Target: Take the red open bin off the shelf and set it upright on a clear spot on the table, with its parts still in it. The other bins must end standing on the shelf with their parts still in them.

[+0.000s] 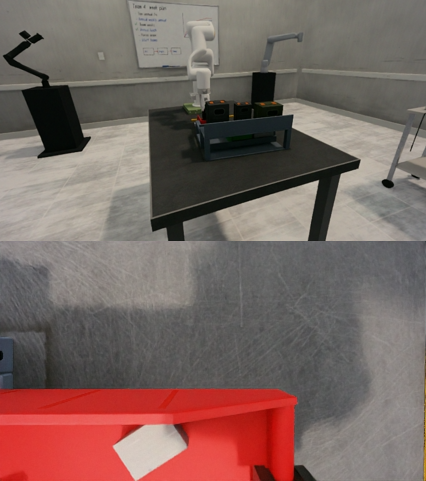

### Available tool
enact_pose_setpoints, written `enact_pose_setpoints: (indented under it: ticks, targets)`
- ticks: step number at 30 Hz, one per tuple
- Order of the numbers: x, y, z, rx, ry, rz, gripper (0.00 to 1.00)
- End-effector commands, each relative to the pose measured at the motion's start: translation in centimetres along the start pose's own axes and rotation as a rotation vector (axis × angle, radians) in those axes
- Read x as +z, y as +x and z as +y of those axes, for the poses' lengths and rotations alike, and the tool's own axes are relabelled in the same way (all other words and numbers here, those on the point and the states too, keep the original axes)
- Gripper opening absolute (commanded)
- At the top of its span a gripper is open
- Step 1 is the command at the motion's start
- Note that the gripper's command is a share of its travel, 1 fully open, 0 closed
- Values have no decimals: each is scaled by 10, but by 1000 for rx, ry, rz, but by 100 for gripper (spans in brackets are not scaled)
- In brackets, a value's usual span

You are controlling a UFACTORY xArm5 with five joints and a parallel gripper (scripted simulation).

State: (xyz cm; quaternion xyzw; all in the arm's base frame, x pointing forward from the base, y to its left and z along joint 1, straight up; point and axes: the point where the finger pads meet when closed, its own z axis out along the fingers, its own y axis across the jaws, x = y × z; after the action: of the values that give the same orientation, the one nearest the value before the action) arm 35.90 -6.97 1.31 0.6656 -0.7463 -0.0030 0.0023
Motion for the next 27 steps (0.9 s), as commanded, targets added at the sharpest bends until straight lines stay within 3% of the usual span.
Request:
enact_pose_setpoints:
  ticks: [1,27]
  targets:
    - [1,0,-2,0,4,1,0]
    - [4,0,-2,0,4,1,0]
